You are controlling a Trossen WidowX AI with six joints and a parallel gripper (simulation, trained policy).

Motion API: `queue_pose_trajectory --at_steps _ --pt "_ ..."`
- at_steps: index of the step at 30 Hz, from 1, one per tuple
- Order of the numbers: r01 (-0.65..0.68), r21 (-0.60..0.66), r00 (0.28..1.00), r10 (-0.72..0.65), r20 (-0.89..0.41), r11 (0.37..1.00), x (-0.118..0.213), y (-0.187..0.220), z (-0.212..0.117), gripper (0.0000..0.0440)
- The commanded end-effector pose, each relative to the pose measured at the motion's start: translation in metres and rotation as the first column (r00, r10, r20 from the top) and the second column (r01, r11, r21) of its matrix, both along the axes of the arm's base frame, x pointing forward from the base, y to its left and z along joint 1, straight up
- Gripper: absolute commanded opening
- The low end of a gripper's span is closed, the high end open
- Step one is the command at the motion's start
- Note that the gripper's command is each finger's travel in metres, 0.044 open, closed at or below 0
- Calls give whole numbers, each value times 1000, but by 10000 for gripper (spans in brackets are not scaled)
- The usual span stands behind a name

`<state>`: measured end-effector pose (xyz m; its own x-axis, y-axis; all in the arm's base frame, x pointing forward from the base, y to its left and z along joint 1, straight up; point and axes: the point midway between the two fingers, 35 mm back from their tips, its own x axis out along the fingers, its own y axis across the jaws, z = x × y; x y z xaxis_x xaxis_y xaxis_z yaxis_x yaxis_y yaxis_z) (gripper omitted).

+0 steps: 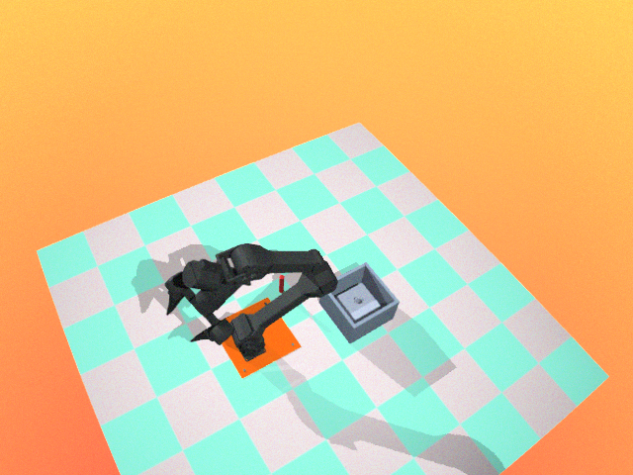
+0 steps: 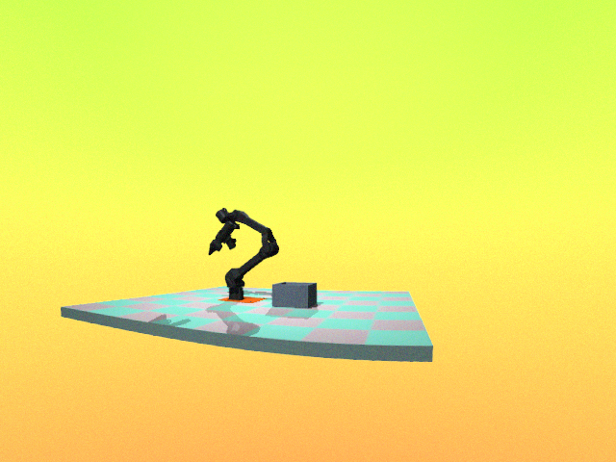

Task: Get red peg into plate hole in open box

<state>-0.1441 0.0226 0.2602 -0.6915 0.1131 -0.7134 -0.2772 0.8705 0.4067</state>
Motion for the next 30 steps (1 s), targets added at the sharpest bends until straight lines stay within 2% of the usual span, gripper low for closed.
queue_pose_trajectory --at_steps 1,2,7,16,30 --pt "5 6 1000 -5 -19 1000 -1 2 4 422" --pt "14 13 999 -14 -37 1000 -3 4 8 439" --pt "87 107 994 -79 -79 990 -6 29 23 440" --pt "244 281 969 -245 -33 928 4 88 29 440" --pt "406 410 858 -495 137 817 61 168 9 440"
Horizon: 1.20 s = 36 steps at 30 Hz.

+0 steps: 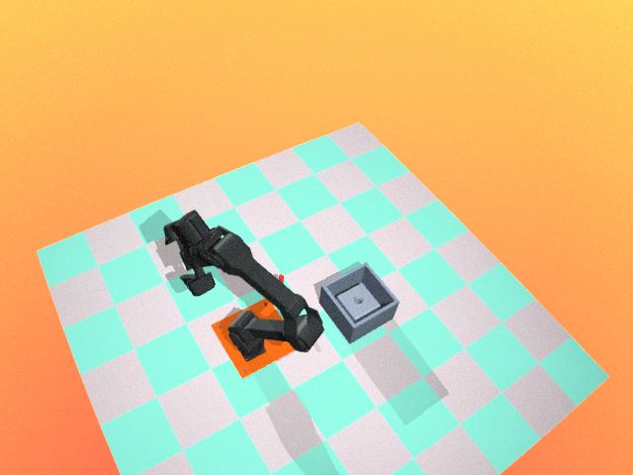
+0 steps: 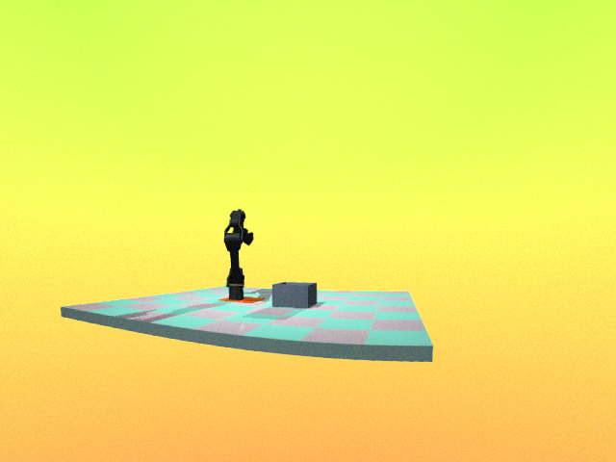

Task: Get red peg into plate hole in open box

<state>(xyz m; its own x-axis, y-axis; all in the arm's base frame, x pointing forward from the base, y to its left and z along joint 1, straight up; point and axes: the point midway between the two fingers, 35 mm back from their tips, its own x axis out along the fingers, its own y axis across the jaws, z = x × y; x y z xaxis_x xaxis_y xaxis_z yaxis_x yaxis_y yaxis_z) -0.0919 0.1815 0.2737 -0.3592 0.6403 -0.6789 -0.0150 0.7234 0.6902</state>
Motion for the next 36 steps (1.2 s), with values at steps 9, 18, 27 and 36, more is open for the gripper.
queue_pose_trajectory --at_steps 9,18,27,36 --pt "199 -43 972 -191 139 979 67 36 -22 440" --pt "368 -119 914 -335 229 922 130 40 -41 440" --pt "542 -230 830 -474 294 808 190 21 -64 440" --pt "686 -354 728 -599 334 636 233 -10 -92 440"
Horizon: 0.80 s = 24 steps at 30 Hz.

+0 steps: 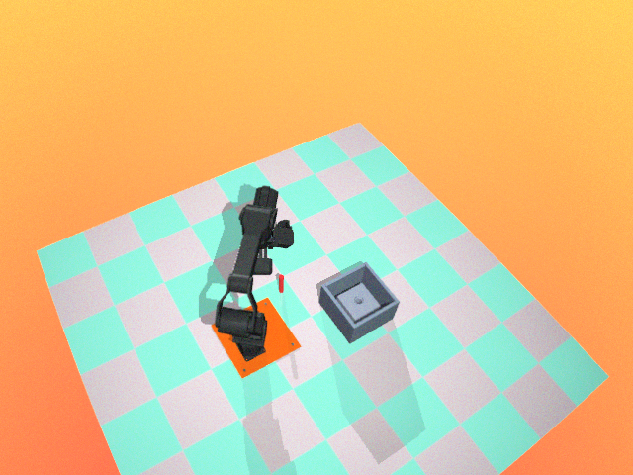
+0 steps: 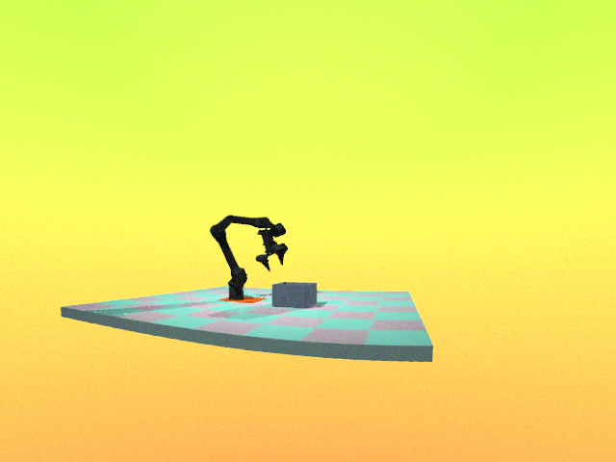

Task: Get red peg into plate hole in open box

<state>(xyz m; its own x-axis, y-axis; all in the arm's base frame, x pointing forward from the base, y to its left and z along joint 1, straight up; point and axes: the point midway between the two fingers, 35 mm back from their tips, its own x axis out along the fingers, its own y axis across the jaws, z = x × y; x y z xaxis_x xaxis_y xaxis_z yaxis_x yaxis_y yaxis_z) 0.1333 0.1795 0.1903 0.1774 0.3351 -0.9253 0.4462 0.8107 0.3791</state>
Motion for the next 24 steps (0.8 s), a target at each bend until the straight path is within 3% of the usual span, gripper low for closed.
queue_pose_trajectory --at_steps 1,12,24 --pt "64 -52 998 -65 -18 997 11 -11 -13 440" --pt "251 -148 964 -261 -58 957 34 -38 -65 440" --pt "375 -151 920 -387 -59 915 42 -47 -119 430"
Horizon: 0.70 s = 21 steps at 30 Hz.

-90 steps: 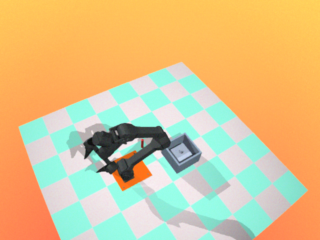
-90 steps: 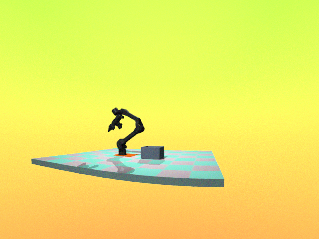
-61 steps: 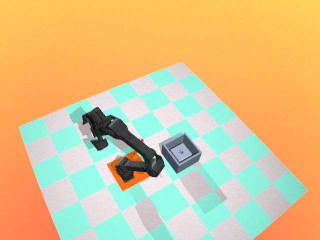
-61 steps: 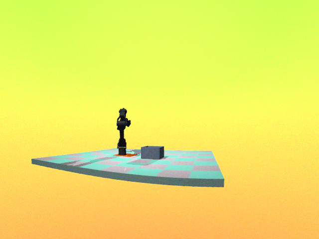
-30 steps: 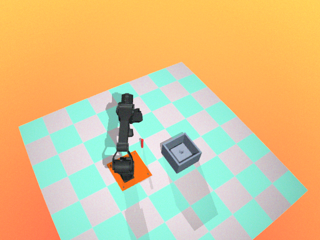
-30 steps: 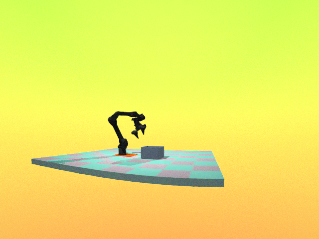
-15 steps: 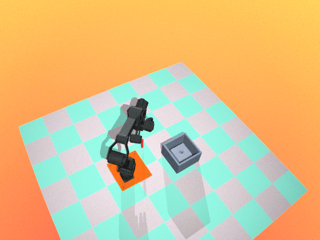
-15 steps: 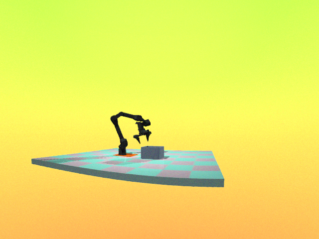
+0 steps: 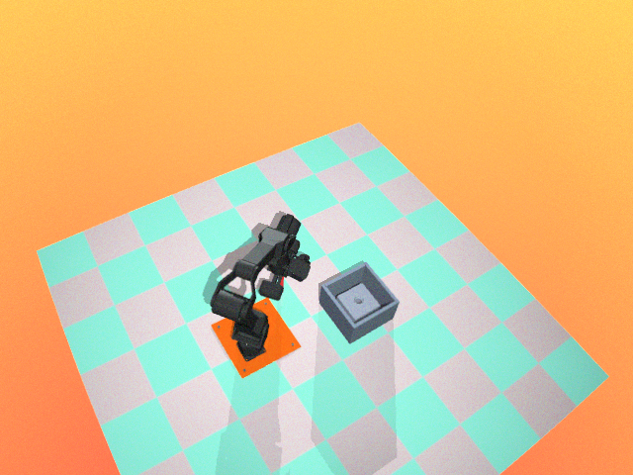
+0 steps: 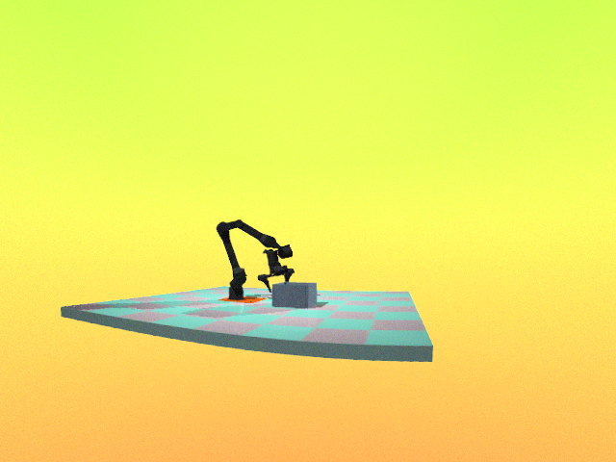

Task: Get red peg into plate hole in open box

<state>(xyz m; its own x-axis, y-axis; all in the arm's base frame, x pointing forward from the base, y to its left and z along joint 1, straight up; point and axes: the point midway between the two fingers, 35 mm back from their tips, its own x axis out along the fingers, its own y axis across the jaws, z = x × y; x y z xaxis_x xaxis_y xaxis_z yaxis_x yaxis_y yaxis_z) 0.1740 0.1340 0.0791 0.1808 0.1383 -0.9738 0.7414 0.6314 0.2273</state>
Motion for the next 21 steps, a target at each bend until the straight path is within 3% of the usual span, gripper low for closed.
queue_pose_trajectory --at_steps 1,17,21 --pt "36 -3 999 -36 -2 999 1 -3 -10 415" --pt "107 34 990 -103 -99 994 -4 -10 -23 2" --pt "86 21 995 -85 -42 996 4 -15 -10 0"
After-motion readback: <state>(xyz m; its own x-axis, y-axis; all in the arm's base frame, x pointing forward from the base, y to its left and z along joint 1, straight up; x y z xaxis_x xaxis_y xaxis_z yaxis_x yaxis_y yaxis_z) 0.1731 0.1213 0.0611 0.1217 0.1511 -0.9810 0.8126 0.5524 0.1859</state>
